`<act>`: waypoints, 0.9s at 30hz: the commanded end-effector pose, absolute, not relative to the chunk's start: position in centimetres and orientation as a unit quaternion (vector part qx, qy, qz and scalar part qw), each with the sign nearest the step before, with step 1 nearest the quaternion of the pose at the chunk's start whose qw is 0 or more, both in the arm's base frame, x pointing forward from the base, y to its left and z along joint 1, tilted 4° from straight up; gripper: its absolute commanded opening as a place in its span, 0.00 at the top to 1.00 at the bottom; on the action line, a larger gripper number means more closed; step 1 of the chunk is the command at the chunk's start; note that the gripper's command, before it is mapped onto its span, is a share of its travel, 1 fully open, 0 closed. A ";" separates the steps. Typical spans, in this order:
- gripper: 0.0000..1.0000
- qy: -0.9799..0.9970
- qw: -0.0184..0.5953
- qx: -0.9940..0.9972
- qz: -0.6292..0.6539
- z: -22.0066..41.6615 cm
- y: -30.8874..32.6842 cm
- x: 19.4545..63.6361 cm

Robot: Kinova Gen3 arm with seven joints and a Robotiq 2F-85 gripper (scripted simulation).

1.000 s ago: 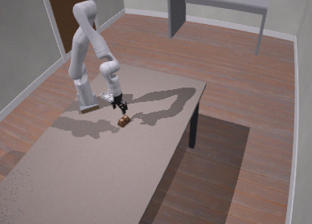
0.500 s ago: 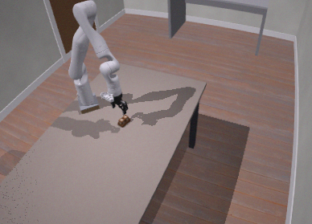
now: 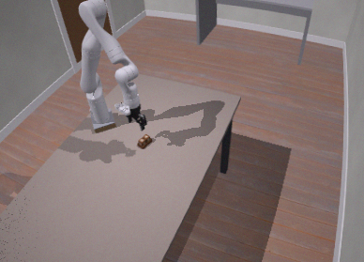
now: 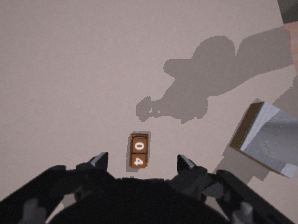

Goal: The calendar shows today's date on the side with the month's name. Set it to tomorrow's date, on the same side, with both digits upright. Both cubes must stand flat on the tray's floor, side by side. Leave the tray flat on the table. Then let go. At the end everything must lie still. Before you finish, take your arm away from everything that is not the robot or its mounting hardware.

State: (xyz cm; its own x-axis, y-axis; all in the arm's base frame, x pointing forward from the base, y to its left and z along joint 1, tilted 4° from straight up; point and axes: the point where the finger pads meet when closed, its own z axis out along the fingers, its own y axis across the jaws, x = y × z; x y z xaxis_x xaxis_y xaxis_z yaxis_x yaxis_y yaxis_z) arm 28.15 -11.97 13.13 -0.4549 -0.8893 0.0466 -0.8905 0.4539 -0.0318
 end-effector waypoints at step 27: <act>0.00 -0.848 -0.002 0.529 0.032 17.4 -11.3 28.9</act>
State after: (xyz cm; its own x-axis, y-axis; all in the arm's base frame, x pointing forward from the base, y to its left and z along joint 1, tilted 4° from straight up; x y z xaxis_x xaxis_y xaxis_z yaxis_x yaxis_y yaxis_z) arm 28.82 -11.33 17.35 -0.4414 -0.8968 0.0308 -0.8966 0.4394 -0.0546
